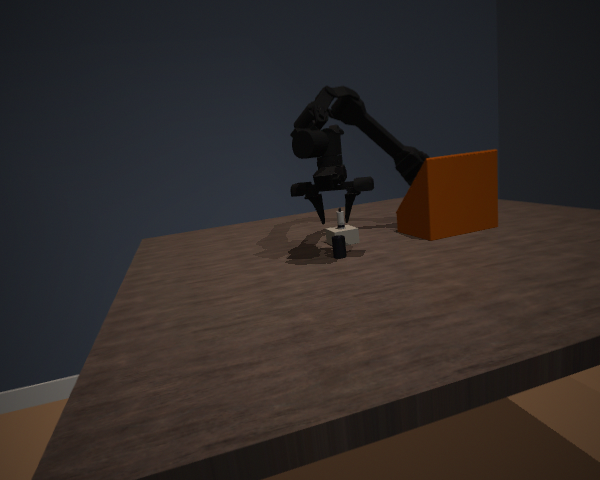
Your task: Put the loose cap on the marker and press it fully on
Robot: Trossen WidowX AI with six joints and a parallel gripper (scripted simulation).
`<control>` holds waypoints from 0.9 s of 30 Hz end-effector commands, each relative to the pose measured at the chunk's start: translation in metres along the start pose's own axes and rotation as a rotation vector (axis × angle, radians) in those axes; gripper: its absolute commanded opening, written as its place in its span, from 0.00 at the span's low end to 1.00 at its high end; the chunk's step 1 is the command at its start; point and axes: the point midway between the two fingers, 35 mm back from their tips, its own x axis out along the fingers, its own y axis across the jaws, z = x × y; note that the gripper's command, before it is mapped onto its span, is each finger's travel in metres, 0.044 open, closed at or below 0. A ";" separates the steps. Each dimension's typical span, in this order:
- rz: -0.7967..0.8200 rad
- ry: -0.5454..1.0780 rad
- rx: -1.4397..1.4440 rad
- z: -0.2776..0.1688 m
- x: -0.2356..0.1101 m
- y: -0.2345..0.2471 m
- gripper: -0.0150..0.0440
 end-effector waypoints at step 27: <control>0.005 0.019 -0.011 -0.002 0.049 0.002 0.69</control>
